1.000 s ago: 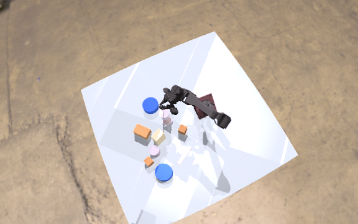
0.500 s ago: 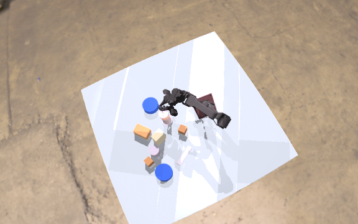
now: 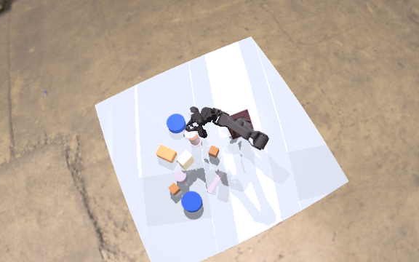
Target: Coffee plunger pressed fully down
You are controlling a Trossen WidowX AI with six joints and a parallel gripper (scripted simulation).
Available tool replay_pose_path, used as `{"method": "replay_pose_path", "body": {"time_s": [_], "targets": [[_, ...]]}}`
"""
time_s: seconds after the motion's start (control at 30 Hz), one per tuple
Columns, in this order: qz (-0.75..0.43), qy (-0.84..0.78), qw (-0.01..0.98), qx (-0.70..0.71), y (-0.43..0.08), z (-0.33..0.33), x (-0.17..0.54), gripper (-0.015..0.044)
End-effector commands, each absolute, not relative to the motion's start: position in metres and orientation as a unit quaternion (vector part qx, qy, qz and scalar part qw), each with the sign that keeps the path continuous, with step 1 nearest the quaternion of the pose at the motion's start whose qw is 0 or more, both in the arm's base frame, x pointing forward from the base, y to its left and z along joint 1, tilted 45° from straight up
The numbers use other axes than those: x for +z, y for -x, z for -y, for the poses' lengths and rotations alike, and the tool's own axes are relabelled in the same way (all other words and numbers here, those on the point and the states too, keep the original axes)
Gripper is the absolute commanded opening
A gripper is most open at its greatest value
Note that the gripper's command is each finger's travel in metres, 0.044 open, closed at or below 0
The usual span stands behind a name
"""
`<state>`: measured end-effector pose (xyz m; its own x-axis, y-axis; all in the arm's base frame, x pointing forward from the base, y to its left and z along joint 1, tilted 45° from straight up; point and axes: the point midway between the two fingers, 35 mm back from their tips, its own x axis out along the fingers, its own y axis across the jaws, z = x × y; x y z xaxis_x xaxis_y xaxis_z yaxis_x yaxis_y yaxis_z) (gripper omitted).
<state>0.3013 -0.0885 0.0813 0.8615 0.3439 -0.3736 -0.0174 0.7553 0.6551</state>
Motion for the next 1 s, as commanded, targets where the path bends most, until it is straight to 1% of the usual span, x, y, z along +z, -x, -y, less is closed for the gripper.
{"method": "replay_pose_path", "body": {"time_s": [0.0,0.97], "targets": [[-0.27,-0.357,0.888,0.108,-0.295,0.068,0.06,0.0121],[-0.269,-0.357,0.888,0.109,-0.307,0.07,0.057,0.0121]]}}
